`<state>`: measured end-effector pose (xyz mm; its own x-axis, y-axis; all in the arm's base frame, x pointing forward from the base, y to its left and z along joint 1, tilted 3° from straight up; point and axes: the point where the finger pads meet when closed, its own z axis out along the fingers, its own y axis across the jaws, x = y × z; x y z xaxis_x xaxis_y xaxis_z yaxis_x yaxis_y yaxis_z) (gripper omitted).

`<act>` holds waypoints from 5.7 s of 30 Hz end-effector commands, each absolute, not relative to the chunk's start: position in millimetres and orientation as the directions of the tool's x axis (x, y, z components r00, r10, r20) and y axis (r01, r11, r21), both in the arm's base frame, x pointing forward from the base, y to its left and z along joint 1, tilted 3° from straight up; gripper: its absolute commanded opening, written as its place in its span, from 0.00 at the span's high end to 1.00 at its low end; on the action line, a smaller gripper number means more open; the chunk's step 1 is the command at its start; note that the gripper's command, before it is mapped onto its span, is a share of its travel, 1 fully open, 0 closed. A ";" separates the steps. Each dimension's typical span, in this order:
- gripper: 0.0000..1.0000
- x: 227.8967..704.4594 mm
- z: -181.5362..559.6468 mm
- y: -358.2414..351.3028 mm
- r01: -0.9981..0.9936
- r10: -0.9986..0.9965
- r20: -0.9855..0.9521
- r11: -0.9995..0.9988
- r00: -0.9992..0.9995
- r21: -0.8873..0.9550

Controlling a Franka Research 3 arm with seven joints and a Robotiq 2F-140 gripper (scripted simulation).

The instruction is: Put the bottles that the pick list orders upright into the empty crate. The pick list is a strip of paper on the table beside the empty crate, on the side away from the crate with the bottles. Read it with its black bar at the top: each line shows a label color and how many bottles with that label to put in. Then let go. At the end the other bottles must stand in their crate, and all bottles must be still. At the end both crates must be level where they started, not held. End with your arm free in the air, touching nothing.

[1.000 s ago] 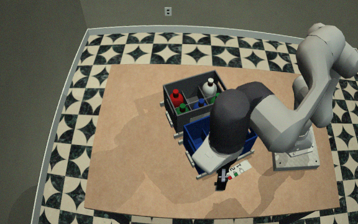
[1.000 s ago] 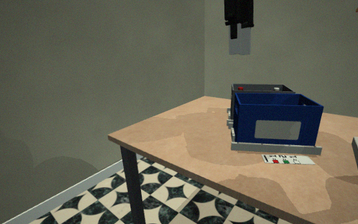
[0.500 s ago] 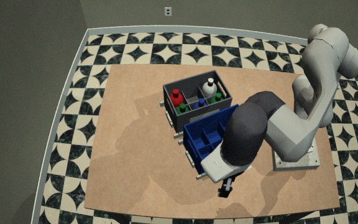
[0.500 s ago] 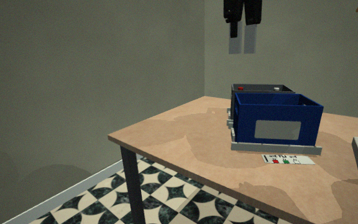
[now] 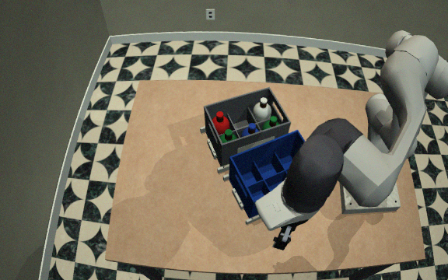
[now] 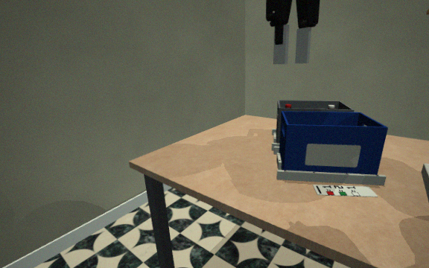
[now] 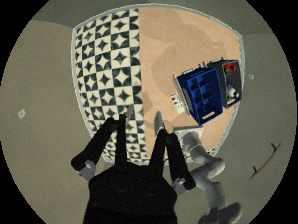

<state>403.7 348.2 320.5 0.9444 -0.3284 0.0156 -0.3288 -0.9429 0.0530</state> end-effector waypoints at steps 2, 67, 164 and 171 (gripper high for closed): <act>0.62 404.7 321.0 348.1 -0.376 -0.375 0.023 -0.925 0.927 0.054; 0.62 326.0 206.7 183.8 0.311 0.308 -0.044 -0.947 0.950 0.082; 0.62 363.8 230.4 89.4 -0.077 -0.076 0.008 -0.995 0.997 0.056; 0.62 378.4 240.8 59.4 -0.239 -0.238 0.021 -0.970 0.971 0.051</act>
